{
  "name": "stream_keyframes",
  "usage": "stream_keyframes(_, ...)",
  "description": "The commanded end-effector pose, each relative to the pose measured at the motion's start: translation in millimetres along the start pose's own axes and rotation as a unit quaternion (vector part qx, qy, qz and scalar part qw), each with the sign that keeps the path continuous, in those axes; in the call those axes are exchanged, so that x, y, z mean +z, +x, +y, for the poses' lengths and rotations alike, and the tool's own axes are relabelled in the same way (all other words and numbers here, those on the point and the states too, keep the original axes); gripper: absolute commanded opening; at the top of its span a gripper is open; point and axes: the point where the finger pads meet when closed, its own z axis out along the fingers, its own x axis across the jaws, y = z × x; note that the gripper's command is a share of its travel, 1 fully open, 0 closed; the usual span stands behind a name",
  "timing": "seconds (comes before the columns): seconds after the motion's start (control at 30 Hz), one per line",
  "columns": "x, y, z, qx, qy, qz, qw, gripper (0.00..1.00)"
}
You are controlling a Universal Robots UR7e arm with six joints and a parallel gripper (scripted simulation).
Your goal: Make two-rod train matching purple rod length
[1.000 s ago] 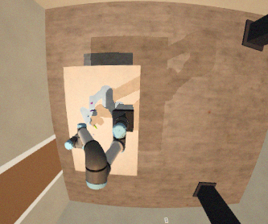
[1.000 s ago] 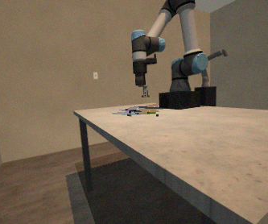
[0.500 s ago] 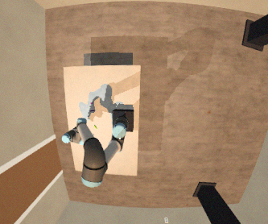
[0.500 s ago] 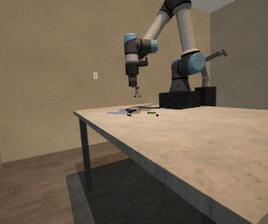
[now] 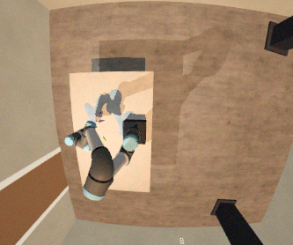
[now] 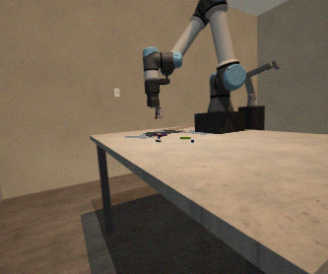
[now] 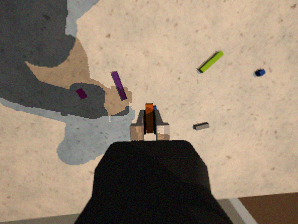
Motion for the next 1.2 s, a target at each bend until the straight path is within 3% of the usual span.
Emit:
stream_keyframes(0.0, 0.2, -33, 3, -0.067, -0.002, 0.005, 0.998, 0.24)
stream_keyframes(0.3, 1.0, -87, 3, -0.170, -0.002, 0.004, 0.986, 0.24)
stream_keyframes(0.6, 1.4, -114, 1, -0.221, -0.002, 0.004, 0.975, 0.24)
stream_keyframes(1.17, 1.7, -130, -1, -0.250, -0.001, 0.003, 0.968, 0.24)
